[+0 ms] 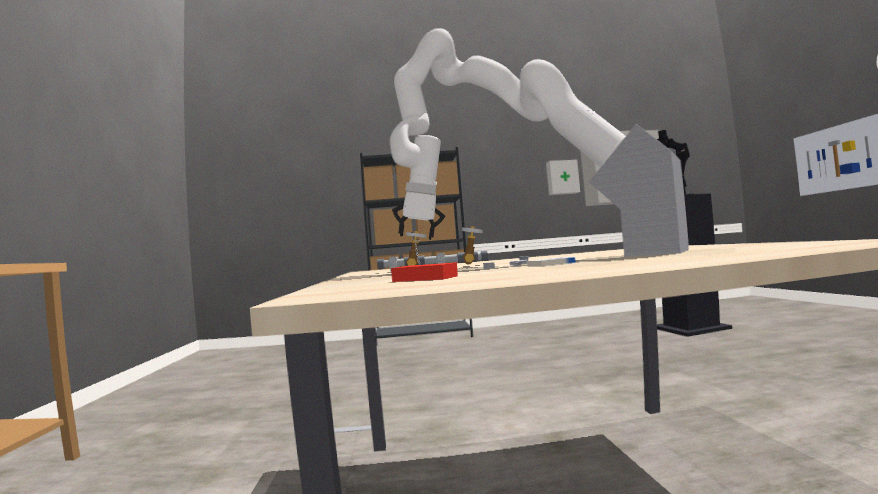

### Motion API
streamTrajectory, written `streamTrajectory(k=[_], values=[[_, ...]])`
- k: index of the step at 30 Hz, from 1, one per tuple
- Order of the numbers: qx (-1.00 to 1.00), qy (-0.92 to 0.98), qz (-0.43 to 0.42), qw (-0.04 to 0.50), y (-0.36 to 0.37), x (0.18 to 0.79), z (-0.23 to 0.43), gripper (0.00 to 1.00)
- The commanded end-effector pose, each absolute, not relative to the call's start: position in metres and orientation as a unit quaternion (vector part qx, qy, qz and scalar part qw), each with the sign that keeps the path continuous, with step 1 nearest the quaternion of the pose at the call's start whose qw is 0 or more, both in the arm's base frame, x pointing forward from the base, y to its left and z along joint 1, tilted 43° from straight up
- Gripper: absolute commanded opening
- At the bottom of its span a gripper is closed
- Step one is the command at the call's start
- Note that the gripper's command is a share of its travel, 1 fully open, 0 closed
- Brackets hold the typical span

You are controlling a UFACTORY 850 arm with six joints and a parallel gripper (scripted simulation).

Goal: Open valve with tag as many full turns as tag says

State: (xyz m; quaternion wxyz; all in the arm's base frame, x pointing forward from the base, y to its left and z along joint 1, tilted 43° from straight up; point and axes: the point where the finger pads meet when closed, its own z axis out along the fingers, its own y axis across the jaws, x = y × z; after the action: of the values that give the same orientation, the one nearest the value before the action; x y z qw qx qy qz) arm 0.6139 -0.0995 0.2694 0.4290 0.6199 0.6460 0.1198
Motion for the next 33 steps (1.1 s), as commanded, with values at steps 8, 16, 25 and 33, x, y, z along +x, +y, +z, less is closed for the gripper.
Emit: streamTrajectory(k=[8, 16, 25, 33], values=[[0.634, 0.632, 0.13, 0.427, -0.0993, 0.6142, 0.27, 1.0], [0.705, 0.552, 0.18, 0.408, -0.0993, 0.6142, 0.27, 1.0], [0.8, 0.401, 0.257, 0.364, -0.0993, 0.6142, 0.27, 1.0], [0.869, 0.228, 0.317, 0.303, -0.0993, 0.6142, 0.27, 1.0]])
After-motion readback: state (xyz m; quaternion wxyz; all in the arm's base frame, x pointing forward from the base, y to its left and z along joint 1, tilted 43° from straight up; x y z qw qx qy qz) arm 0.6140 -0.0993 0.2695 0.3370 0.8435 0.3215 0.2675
